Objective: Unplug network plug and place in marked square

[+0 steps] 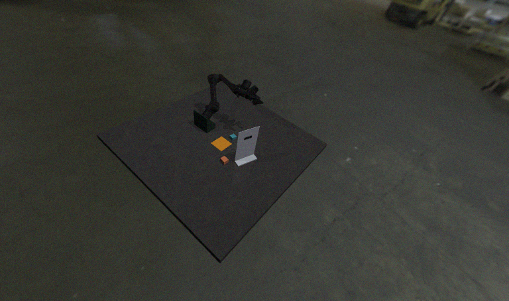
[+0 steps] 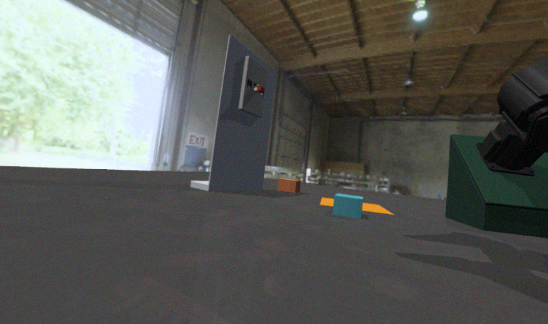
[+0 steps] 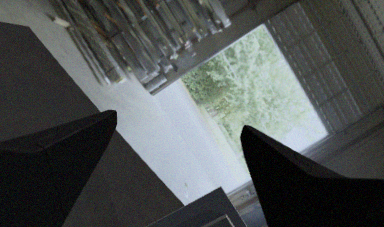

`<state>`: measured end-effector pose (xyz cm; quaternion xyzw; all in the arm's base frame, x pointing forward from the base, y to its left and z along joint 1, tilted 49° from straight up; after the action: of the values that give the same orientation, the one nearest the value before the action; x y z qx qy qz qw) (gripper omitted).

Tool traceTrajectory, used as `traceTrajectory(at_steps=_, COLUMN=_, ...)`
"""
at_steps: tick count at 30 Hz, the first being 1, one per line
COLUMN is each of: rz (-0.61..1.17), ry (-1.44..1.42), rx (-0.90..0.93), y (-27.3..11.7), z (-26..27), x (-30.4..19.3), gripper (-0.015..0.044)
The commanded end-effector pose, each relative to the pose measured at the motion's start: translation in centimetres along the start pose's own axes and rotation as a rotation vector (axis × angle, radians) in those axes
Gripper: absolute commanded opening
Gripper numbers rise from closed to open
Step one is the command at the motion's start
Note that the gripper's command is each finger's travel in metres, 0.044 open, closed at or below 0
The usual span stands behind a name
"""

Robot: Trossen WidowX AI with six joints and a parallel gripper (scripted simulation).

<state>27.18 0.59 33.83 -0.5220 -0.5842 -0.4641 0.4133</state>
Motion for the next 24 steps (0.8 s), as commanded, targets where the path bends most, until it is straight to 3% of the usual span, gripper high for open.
traceTrajectory(at_steps=1, rz=0.005, ry=-0.005, rx=-0.002, y=0.0, z=0.0, x=-0.2, gripper=0.0374)
traceTrajectory(at_steps=9, rz=0.212, ry=-0.216, rx=-0.049, y=1.1, z=0.5, x=-7.7, gripper=0.0164)
traceTrajectory(at_steps=24, rz=0.655, ry=-0.692, rx=-0.007, y=-2.2, z=1.4, x=-21.7, gripper=0.0156)
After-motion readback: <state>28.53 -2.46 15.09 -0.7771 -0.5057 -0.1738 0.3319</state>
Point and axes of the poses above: the point midway between the two fingers, 35 mm back from their tips, its own y axis out along the fingers, its own z axis across the jaws, x = y × z, the point moved 4 cm from there along -y, back along the fingers, and after that the axes turned 13 degrees about -y, right-handed, at the moved point
